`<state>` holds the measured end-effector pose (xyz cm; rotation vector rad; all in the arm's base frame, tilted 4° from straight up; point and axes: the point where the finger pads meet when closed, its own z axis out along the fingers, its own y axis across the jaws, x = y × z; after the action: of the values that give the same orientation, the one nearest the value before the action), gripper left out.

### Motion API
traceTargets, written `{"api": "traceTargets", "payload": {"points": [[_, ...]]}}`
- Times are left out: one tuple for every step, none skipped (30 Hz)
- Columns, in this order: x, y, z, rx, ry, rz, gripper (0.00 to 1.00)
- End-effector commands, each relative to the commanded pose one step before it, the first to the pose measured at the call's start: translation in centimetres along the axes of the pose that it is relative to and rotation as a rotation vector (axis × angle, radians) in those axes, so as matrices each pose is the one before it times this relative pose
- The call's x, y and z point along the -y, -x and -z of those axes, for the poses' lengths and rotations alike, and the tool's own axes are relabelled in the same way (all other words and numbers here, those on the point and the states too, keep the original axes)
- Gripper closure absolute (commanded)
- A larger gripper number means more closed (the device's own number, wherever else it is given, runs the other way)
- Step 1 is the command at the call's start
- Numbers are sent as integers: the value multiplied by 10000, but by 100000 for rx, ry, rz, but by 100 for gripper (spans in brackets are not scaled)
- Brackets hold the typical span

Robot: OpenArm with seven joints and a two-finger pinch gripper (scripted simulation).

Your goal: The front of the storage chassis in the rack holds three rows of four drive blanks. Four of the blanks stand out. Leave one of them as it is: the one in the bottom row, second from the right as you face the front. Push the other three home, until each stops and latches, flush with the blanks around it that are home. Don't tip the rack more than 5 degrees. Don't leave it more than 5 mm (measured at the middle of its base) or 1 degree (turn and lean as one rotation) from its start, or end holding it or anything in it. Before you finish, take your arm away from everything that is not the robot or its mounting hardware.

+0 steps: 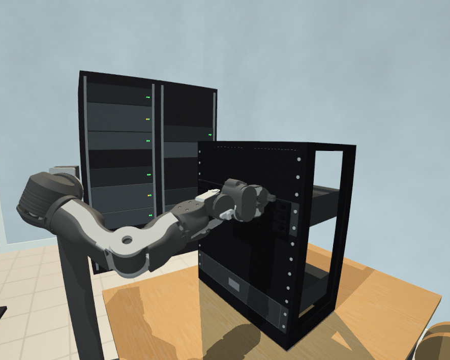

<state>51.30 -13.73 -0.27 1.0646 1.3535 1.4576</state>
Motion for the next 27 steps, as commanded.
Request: {"api": "traceTargets", "payload": {"points": [[708,3637,4678,1084,178,-581,100],[-70,-1,3864,3,7,7,100],[-79,24,4517,8,12,3,100],[-89,13,5139,6,11,6,100],[-96,23,5733,8,13,5,100],[-103,30,6272,9,15,4,100],[-109,10,6730,6,13,9,100],[-112,13,7109,6,14,8,100],[-112,17,7304,7,14,7,100],[-108,1,7137,4,12,10,100],[-98,21,6792,7,14,5,100],[-92,-7,6350,1,9,9,100],[-83,-13,5812,0,7,9,100],[-71,8,5199,3,9,4,100],[0,0,0,0,0,0,100],[0,0,0,0,0,0,100],[-63,-7,4560,0,6,6,100],[-49,21,3886,5,8,0,100],[-41,11,3227,3,6,1,100],[-39,-31,2600,-5,0,8,100],[-21,29,1962,6,6,-4,100],[-19,-2,1412,0,2,2,100],[-14,-14,919,-2,0,3,100],[157,347,427,93,-49,-21,100],[142,311,129,83,-43,-19,100],[-11,-24,35,-6,3,2,100],[0,0,0,0,0,0,100]]}}
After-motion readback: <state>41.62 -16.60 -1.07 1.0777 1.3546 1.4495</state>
